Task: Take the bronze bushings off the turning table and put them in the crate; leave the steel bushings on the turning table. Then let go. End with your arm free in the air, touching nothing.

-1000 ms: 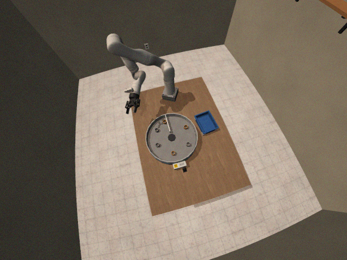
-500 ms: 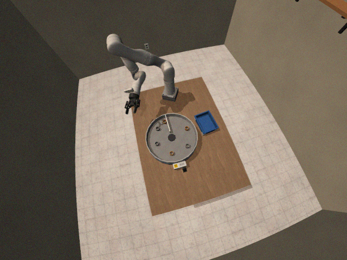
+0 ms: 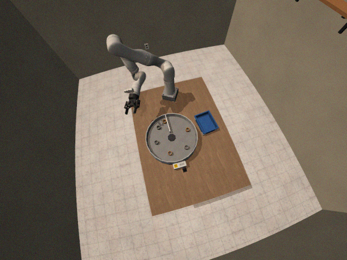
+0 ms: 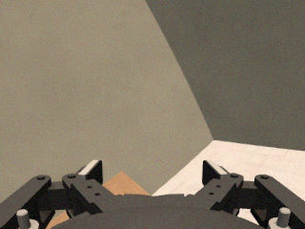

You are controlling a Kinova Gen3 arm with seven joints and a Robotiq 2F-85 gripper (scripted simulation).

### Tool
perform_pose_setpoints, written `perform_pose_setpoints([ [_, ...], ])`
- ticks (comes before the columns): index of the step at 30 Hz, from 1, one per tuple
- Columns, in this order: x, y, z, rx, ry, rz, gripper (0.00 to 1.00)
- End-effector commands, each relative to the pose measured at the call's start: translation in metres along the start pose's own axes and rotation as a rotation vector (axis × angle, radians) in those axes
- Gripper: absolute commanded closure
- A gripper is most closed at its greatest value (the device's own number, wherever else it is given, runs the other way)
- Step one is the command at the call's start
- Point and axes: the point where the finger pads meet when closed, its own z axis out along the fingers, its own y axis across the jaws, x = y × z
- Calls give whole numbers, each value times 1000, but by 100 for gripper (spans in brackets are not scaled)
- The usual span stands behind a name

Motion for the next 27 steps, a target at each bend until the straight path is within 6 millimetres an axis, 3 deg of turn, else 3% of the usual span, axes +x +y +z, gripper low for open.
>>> perform_pose_setpoints([
  [1,-24,-52,-7,-3,-14,28,0],
  [6,-24,-52,-7,-3,-14,28,0],
  [7,-4,-11,-1,1,1,-1,0],
  [11,-21,-55,-3,1,1,-1,0],
  [23,-21,-55,-3,1,1,-1,0],
  [24,1,-14,3,4,14,-24,0],
  [27,-8,-47,-1,3,6,-8,0],
])
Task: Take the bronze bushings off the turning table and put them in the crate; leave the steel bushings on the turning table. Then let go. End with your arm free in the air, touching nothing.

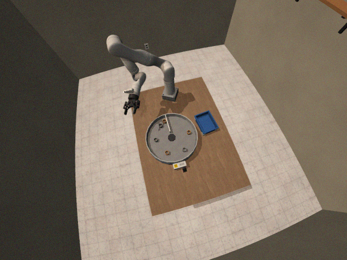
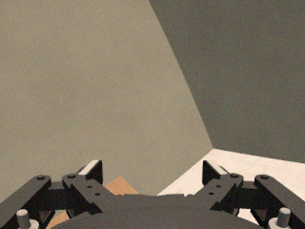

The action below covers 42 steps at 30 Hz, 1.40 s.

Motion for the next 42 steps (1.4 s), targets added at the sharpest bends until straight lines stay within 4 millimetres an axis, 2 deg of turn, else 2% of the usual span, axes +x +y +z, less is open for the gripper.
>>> perform_pose_setpoints([
  [1,-17,-54,-10,-2,-25,45,0],
  [13,-17,-54,-10,-2,-25,45,0],
  [14,-2,-13,-1,4,-2,2,0],
  [18,-14,-57,-6,2,-12,24,0],
  [30,-14,-57,-6,2,-12,24,0],
  [31,2,-17,3,8,12,-19,0],
  [35,-13,-59,-3,6,2,2,0],
  [42,-13,-59,-3,6,2,2,0],
])
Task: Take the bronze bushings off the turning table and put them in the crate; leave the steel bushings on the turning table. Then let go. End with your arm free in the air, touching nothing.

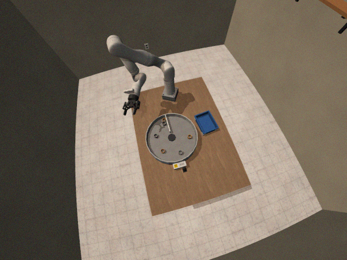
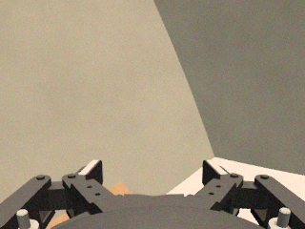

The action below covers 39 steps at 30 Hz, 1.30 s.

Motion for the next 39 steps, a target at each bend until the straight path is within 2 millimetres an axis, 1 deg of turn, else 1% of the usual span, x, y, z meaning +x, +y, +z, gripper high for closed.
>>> perform_pose_setpoints([
  [1,-19,-51,-11,-6,-26,47,0],
  [5,-19,-51,-11,-6,-26,47,0],
  [6,-3,-11,-1,0,-2,4,0],
  [10,-18,-54,-7,-2,-12,26,0],
  [22,-18,-54,-7,-2,-12,26,0],
  [23,0,-14,3,4,13,-16,0],
  [27,-16,-56,-3,2,3,5,0],
  [39,-16,-56,-3,2,3,5,0],
])
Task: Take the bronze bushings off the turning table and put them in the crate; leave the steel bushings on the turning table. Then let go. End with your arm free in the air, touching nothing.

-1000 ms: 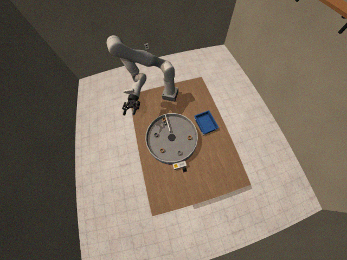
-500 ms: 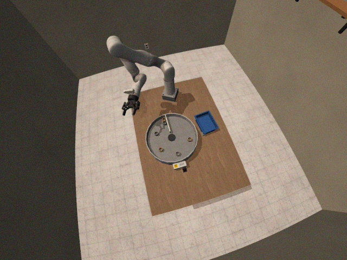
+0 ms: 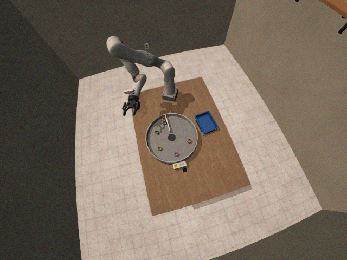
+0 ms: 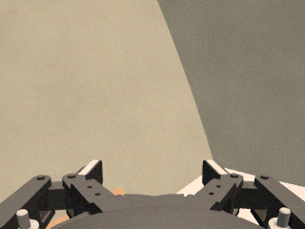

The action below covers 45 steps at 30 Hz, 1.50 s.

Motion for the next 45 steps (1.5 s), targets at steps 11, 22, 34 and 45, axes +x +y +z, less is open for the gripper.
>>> perform_pose_setpoints([
  [11,-20,-53,-7,-2,-12,26,0],
  [22,-20,-55,-2,1,4,6,0],
  [34,-20,-55,-2,1,4,6,0],
  [45,-20,-57,3,5,19,-12,0],
])
